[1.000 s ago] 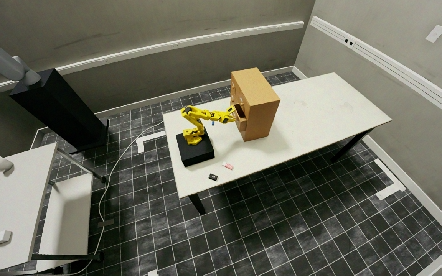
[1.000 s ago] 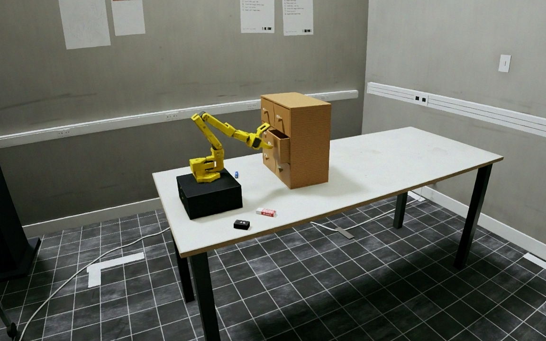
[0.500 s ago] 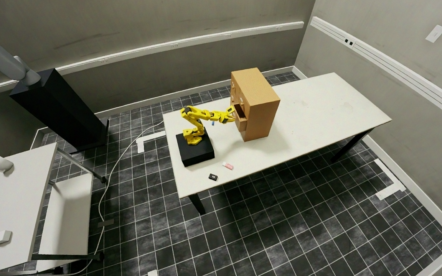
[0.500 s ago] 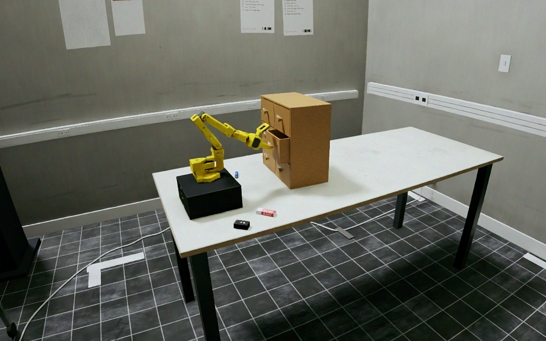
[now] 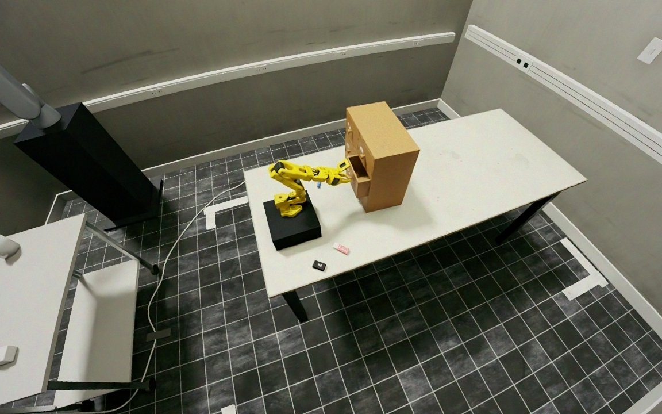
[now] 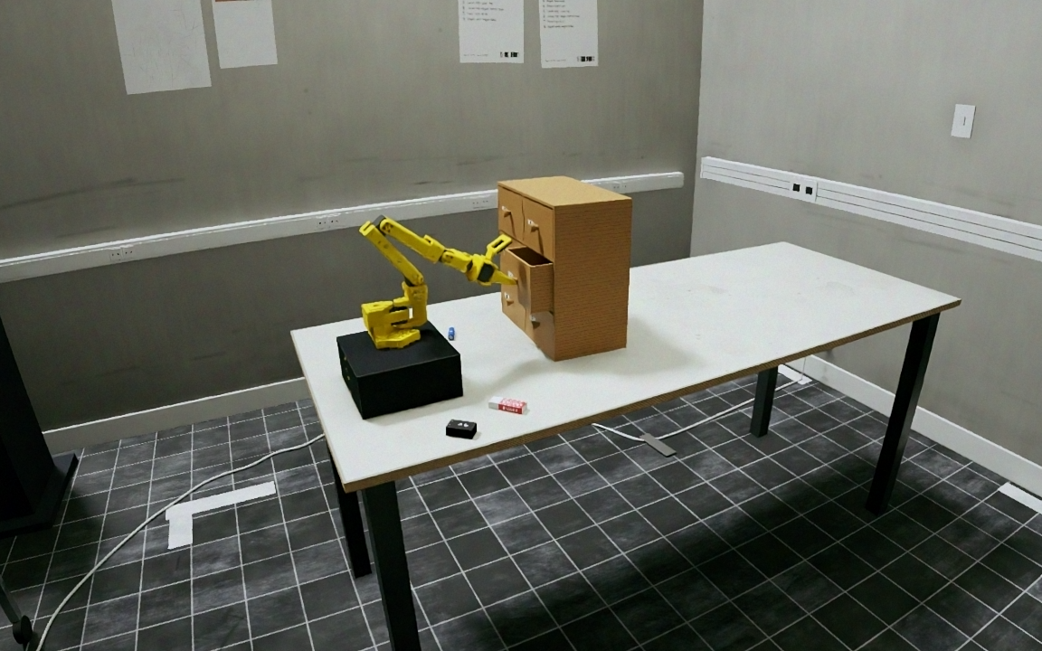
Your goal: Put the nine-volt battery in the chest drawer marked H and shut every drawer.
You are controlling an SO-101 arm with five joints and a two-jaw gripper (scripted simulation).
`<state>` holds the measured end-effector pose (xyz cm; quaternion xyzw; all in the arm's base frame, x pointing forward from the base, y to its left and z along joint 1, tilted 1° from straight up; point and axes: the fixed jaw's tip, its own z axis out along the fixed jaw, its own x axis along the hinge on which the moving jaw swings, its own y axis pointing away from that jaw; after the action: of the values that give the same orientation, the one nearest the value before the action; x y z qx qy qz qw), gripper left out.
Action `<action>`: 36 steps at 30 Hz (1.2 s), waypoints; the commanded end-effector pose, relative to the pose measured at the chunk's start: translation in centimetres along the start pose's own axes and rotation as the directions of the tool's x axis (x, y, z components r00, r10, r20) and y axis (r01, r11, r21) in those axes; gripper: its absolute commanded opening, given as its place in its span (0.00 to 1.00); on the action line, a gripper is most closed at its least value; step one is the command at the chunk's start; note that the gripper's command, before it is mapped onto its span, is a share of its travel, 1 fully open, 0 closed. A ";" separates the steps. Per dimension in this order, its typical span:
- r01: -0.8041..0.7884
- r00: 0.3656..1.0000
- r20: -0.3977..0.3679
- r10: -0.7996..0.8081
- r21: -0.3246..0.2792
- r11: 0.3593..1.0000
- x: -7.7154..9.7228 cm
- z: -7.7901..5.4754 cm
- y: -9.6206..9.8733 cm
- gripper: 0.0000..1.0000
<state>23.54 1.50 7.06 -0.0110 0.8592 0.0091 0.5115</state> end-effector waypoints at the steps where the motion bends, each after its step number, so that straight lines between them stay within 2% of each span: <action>1: 0.012 1.000 0.004 -0.012 -0.008 1.000 0.1 -0.4 0.2 0.00; 22: 0.012 1.000 0.004 -0.012 -0.009 1.000 0.2 -0.6 0.2 0.00; 36: 0.013 1.000 0.004 -0.013 -0.012 1.000 0.6 -1.4 0.3 0.00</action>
<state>22.35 1.55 7.07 -0.0128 0.8595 0.0101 0.5109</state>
